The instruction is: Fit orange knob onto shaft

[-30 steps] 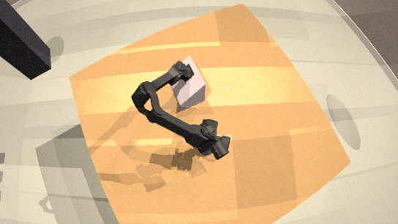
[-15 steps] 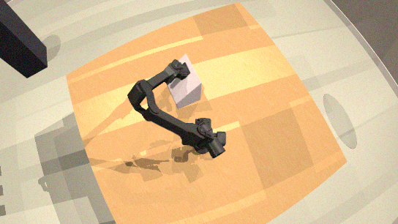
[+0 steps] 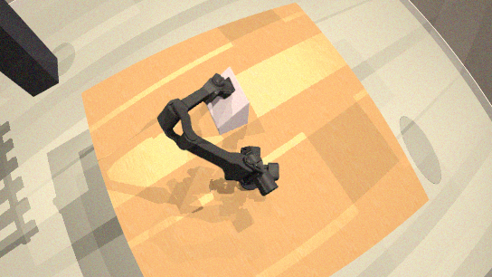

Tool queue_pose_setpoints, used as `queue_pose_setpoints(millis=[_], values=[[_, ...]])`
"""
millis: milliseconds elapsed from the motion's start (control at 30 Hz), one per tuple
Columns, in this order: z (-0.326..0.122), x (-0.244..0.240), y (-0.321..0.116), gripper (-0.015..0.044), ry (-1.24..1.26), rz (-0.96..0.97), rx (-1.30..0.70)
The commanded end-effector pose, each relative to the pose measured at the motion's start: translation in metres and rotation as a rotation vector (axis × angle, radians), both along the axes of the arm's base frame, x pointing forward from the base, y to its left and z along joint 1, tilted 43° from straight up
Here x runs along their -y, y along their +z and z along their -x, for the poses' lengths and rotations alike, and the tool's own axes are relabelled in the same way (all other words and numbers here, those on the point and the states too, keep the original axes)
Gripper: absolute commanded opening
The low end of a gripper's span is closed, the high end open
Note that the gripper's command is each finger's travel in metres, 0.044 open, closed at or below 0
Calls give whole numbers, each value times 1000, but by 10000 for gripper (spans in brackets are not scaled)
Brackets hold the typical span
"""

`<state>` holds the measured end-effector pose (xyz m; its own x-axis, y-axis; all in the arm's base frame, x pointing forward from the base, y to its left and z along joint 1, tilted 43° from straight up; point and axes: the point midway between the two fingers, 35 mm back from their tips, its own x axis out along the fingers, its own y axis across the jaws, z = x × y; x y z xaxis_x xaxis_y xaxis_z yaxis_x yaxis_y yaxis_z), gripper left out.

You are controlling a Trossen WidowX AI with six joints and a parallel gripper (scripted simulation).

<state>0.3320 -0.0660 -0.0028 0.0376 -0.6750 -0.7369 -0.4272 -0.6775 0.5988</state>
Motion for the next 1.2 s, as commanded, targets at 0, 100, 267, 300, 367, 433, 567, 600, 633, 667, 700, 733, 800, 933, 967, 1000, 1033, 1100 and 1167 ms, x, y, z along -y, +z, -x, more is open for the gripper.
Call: queue_pose_setpoints(millis=[0,100,267,300,367,433,567,600,633,667,700,733,800,933,967,1000,1033,1100,1167], values=[[0,0,0,0,3,1,-1],[0,0,0,0,3,1,-1],[0,-2,2,0,3,1,-1],[0,-2,3,0,3,1,-1],[-1,-2,4,0,3,1,-1],[-1,-3,4,0,22,2,-18],[-1,-3,3,0,127,7,-114],[-1,-3,2,0,150,8,-135],[-1,-3,2,0,158,9,-142],[0,-3,1,0,158,9,-142],[0,-2,1,0,158,9,-142],[0,-2,1,0,158,9,-142],[0,-1,0,0,158,9,-142],[-1,0,0,0,158,9,-142],[-1,0,0,0,158,9,-142],[-1,1,0,0,158,9,-142],[-1,1,0,0,158,9,-142],[-1,1,1,0,158,9,-142],[-1,1,1,0,158,9,-142]])
